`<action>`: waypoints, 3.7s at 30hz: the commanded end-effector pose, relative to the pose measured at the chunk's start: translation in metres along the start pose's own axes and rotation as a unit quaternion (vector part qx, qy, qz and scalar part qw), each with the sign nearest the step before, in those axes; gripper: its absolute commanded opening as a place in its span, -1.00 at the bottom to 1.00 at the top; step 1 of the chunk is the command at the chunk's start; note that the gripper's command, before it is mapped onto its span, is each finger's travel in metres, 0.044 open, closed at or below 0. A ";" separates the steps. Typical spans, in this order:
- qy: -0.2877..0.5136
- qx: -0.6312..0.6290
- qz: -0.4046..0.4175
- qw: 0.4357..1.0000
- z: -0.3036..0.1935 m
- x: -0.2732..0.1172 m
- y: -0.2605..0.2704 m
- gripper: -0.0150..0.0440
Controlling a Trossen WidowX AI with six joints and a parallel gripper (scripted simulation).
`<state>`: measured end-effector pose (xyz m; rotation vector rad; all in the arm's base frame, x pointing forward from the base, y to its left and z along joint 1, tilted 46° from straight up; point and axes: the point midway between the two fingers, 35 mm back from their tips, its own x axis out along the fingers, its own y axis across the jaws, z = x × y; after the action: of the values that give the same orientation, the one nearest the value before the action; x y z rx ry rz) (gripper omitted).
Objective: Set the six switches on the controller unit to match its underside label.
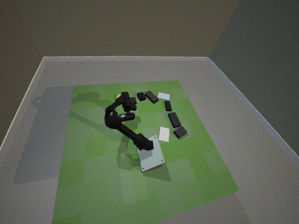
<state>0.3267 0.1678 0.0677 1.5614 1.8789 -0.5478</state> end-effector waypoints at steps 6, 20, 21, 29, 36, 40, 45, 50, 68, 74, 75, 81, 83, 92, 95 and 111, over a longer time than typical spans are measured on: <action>-0.020 -0.334 0.075 0.939 0.002 -0.014 -0.007 0.11; -0.113 -0.712 0.136 0.680 0.004 -0.030 -0.022 -0.49; -0.113 -0.712 0.136 0.680 0.004 -0.030 -0.022 -0.49; -0.113 -0.712 0.136 0.680 0.004 -0.030 -0.022 -0.49; -0.113 -0.712 0.136 0.680 0.004 -0.030 -0.022 -0.49; -0.113 -0.712 0.136 0.680 0.004 -0.030 -0.022 -0.40; -0.073 -0.594 0.123 0.791 -0.006 -0.029 -0.014 0.04; -0.029 -0.397 0.088 0.913 -0.022 -0.027 -0.005 0.49; -0.004 0.030 -0.003 1.000 -0.056 -0.024 0.004 1.00; -0.005 0.030 -0.003 1.000 -0.056 -0.023 0.004 1.00; -0.005 0.030 -0.003 1.000 -0.056 -0.022 0.004 1.00; -0.005 0.030 -0.003 1.000 -0.056 -0.012 0.005 1.00; -0.005 0.030 -0.003 1.000 -0.056 -0.009 0.005 1.00; -0.005 0.030 -0.003 1.000 -0.056 0.006 0.005 1.00; -0.004 0.030 -0.003 1.000 -0.056 0.011 0.005 1.00; -0.003 0.030 -0.002 1.000 -0.056 0.036 0.003 1.00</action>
<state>0.3156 0.2298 0.0874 1.5893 1.8820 -0.6063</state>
